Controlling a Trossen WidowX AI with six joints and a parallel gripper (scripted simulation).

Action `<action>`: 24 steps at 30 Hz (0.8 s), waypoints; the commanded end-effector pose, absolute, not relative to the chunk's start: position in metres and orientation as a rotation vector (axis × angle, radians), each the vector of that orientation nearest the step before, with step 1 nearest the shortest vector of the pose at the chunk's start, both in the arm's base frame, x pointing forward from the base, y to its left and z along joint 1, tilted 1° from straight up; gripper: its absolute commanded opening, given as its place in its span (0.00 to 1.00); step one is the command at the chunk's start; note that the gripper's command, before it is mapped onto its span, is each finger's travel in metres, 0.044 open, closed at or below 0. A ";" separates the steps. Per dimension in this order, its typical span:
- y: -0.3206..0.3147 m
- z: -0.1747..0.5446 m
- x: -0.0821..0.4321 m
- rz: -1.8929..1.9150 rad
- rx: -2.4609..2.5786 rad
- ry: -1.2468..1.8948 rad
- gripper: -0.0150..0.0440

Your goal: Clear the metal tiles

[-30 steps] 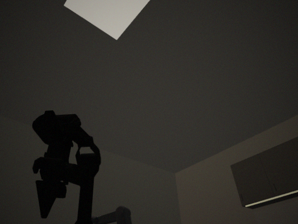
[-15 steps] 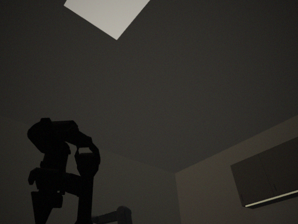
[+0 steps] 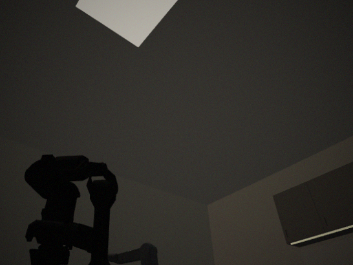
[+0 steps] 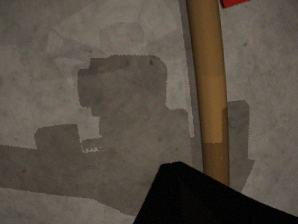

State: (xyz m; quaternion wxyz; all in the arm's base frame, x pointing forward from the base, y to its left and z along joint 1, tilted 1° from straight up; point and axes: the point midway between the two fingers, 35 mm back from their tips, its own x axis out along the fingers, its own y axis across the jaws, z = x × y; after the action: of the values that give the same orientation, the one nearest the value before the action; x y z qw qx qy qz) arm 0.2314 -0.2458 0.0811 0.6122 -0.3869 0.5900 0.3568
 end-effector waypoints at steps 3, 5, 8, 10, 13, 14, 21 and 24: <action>-0.244 0.063 0.230 0.841 -0.890 1.365 0.25; -0.244 0.057 0.230 0.843 -0.892 1.365 0.25; -0.244 0.050 0.230 0.846 -0.894 1.364 0.25; -0.244 0.044 0.230 0.847 -0.896 1.363 0.25; -0.244 0.037 0.229 0.850 -0.899 1.362 0.25; -0.243 0.034 0.229 0.851 -0.900 1.362 0.25; -0.242 0.016 0.228 0.857 -0.905 1.359 0.25; -0.241 0.009 0.227 0.860 -0.908 1.358 0.25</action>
State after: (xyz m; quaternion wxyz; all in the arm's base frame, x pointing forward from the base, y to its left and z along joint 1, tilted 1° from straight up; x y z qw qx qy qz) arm 0.2308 -0.2437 0.0189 0.6067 -0.3950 0.5852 0.3651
